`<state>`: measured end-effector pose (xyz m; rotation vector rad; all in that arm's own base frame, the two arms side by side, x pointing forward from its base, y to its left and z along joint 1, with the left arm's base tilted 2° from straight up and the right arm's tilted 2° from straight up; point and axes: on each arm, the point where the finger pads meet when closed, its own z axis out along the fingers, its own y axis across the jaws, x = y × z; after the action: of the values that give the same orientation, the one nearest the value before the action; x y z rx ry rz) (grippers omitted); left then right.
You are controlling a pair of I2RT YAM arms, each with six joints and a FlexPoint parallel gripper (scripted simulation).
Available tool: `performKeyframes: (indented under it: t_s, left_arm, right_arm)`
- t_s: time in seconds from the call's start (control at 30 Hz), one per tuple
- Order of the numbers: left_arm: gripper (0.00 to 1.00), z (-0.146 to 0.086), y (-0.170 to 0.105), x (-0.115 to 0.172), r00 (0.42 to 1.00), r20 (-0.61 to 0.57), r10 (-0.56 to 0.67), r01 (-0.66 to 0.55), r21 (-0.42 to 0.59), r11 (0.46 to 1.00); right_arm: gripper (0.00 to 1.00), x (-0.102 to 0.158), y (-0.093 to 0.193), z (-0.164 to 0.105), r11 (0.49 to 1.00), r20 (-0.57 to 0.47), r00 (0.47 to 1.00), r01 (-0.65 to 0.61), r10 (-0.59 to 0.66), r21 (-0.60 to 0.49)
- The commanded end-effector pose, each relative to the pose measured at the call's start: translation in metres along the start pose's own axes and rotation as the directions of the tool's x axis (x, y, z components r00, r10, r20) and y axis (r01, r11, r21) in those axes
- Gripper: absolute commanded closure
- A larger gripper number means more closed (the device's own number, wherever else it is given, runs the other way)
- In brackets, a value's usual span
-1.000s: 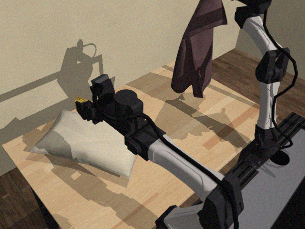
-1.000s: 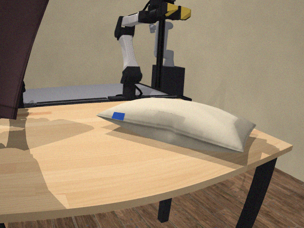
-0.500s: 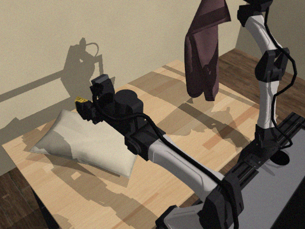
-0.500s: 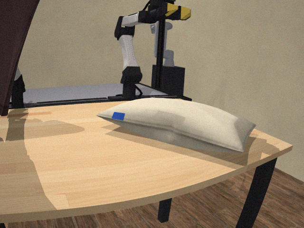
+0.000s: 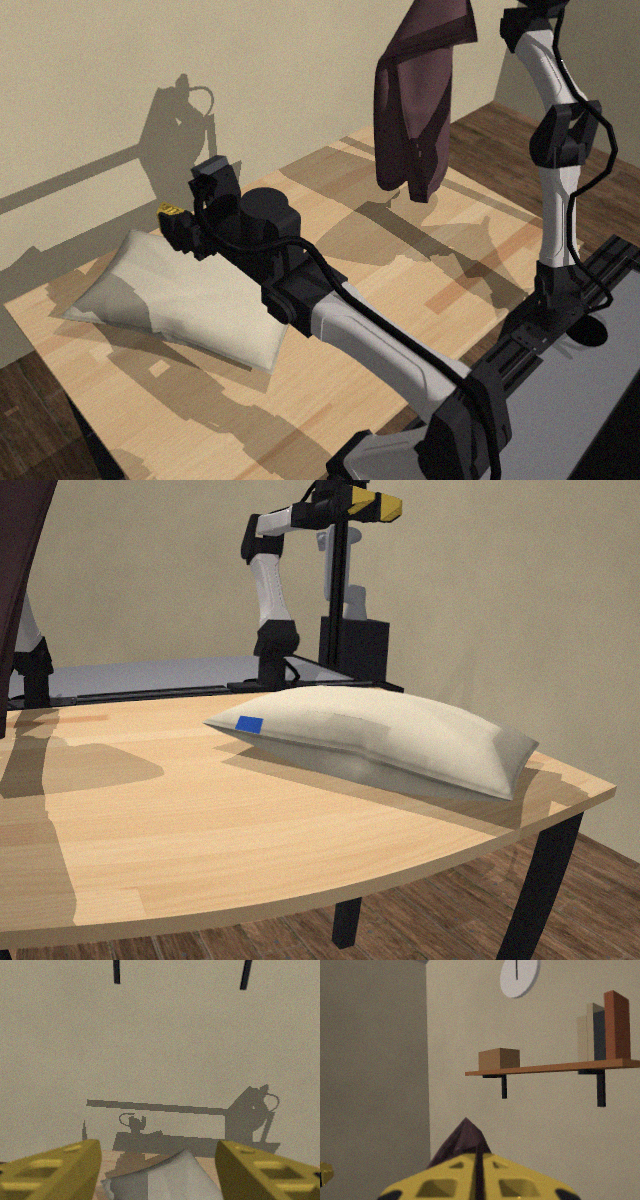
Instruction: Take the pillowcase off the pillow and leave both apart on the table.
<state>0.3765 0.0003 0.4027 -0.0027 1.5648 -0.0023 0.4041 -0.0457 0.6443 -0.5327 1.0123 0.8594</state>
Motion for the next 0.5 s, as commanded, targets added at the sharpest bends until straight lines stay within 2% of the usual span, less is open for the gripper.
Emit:
performKeyframes:
  t_s: [0.0, 0.17, 0.2, 0.23, 0.27, 0.47]
  left_arm:
    - [0.40, 0.000, -0.008, -0.029, 0.996, 0.091, 0.010, -0.013, 0.030, 0.999]
    - [0.40, 0.000, -0.008, -0.029, 0.996, 0.091, 0.010, -0.013, 0.030, 0.999]
    - [0.40, 0.000, -0.008, -0.029, 0.996, 0.091, 0.010, -0.013, 0.030, 0.999]
    - [0.40, 0.000, -0.008, -0.029, 0.996, 0.091, 0.010, -0.013, 0.030, 0.999]
    - [0.40, 0.000, -0.008, -0.029, 0.996, 0.091, 0.010, -0.013, 0.030, 0.999]
    - [0.40, 0.000, -0.008, -0.029, 0.996, 0.091, 0.010, -0.013, 0.030, 0.999]
  right_arm:
    - [1.00, -0.019, 0.007, 0.001, 0.999, 0.037, 0.998, 0.045, -0.045, 0.005]
    - [1.00, -0.016, 0.002, -0.001, 1.000, 0.034, 0.999, 0.006, -0.007, 0.009]
    - [1.00, -0.017, 0.004, -0.001, 1.000, 0.035, 0.999, 0.010, -0.010, 0.007]
    - [1.00, -0.030, 0.025, 0.003, 0.999, 0.039, 0.998, 0.046, -0.046, -0.011]
    - [1.00, -0.032, 0.028, 0.004, 0.999, 0.040, 0.998, 0.052, -0.052, -0.014]
    - [1.00, -0.029, 0.026, 0.003, 0.997, 0.040, 0.996, 0.079, -0.079, -0.018]
